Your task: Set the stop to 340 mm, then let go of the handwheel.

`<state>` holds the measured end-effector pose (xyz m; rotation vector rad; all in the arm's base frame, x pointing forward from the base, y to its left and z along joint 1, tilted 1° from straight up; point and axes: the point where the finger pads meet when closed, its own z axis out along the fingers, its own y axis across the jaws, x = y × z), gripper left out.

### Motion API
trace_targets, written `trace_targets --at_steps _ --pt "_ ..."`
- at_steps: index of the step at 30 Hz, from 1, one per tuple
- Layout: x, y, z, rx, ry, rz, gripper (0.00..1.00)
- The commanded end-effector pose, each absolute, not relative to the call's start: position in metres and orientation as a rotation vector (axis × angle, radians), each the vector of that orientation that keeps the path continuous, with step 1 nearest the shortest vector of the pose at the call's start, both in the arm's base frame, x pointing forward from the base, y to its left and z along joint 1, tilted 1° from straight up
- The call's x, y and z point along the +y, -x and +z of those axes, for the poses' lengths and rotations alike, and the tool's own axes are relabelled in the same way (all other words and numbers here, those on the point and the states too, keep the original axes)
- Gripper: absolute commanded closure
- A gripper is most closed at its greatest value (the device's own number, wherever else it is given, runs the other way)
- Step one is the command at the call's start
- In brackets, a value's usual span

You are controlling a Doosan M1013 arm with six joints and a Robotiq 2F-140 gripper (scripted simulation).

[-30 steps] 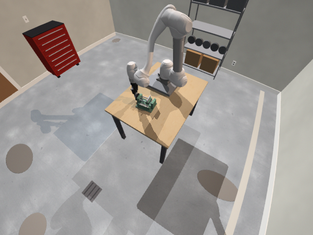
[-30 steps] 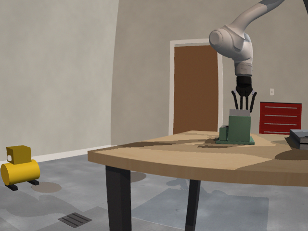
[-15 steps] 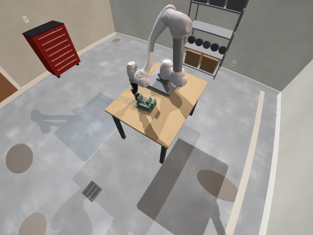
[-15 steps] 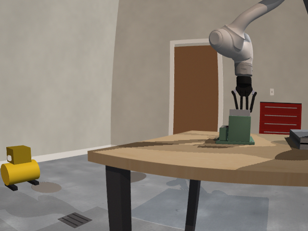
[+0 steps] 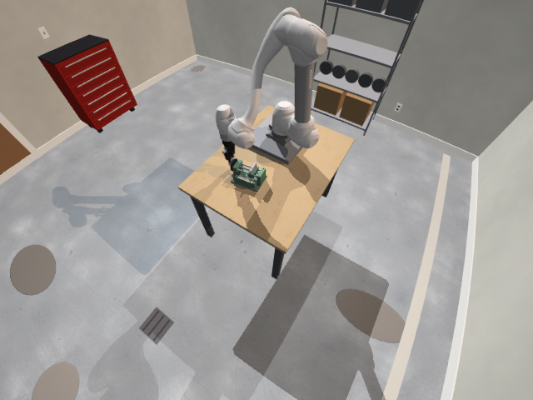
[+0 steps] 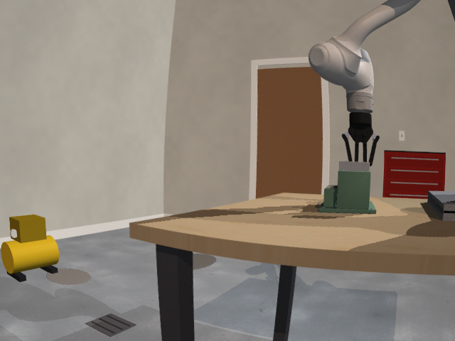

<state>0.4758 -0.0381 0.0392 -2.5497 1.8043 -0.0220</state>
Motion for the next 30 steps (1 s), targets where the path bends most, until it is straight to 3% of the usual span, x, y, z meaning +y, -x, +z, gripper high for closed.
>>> trace_targets --at_steps 1,30 --pt "-0.0378 -0.4728 0.04 1.805 2.55 -0.013 0.96" --pt "-0.0385 -0.4709 0.0434 1.805 2.55 -0.013 0.96"
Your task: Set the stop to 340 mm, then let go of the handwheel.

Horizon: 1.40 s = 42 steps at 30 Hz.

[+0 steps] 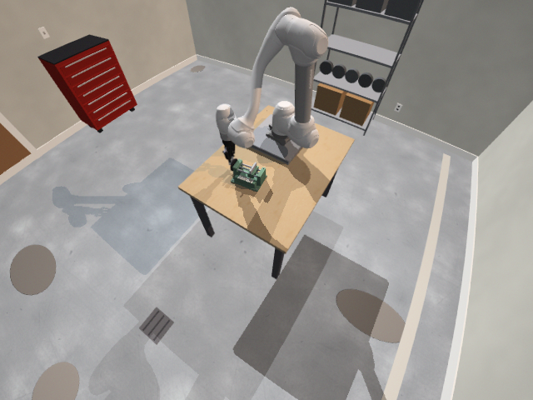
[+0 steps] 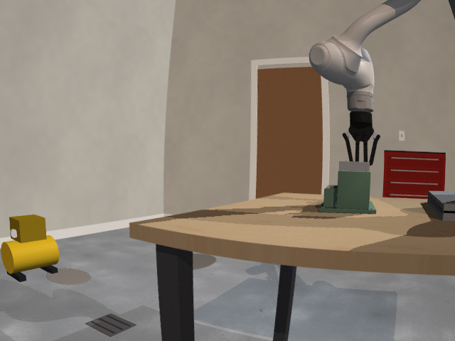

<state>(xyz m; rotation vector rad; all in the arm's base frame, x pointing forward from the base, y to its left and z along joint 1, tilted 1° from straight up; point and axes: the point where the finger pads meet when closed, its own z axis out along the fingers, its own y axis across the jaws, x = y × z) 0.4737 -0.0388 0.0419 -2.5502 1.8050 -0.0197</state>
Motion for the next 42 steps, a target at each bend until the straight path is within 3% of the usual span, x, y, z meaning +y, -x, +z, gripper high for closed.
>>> trace_targets --at_steps 1,42 --pt "-0.038 -0.471 0.043 1.805 2.55 -0.013 0.96" --pt "-0.039 -0.47 0.07 1.805 2.55 -0.013 0.96"
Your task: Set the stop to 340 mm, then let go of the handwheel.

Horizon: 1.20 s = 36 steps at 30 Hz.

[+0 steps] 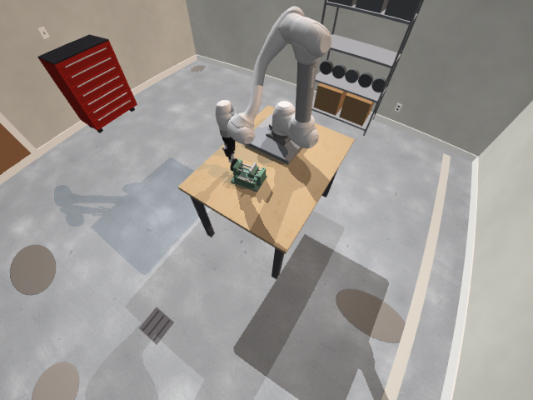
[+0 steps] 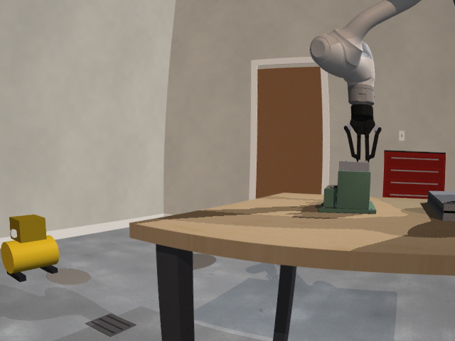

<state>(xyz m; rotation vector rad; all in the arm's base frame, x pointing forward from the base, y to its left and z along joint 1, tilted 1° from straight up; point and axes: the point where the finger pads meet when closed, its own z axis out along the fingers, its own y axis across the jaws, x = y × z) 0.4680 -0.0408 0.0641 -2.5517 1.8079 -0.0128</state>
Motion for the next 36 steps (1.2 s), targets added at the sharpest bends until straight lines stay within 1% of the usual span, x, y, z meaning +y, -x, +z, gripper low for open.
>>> trace_targets --at_steps 1,19,36 --pt "-0.039 -0.471 0.072 1.805 2.55 -0.013 0.96" --pt "-0.032 -0.491 0.088 1.805 2.55 -0.013 0.96" --pt "-0.024 -0.512 0.083 1.805 2.55 -0.013 0.96"
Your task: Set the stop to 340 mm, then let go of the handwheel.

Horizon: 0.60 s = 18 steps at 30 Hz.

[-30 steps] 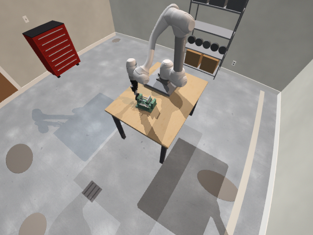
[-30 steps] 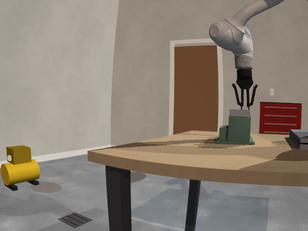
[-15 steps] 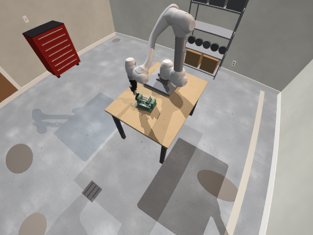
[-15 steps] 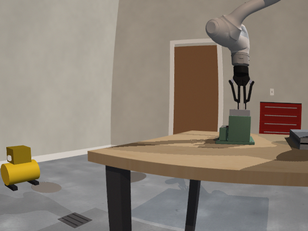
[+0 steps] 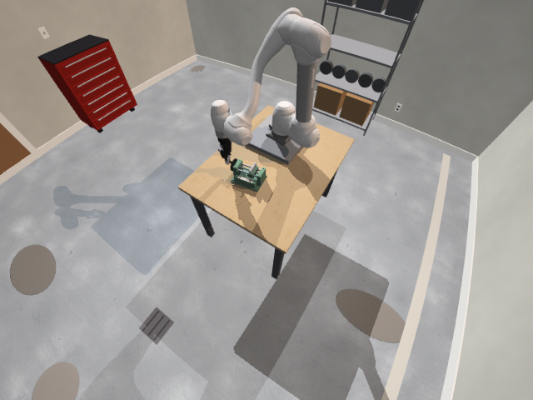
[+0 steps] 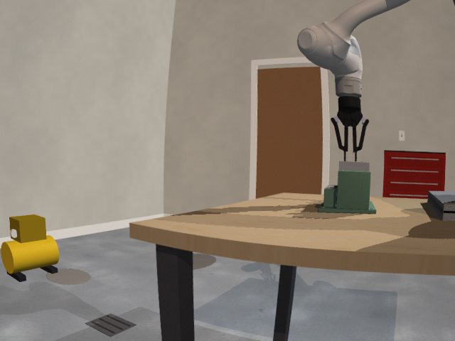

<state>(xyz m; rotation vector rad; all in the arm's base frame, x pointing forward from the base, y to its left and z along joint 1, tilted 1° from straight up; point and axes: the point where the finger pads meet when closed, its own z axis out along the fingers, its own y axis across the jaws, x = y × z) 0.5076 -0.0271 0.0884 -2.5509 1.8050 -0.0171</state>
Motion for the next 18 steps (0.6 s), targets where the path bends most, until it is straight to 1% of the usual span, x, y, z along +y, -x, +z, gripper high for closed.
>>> trace_targets --at_steps 1,18 --pt "-0.024 -0.513 0.083 1.805 2.55 -0.013 0.96" --pt "-0.02 -0.525 0.063 1.805 2.55 -0.013 0.96"
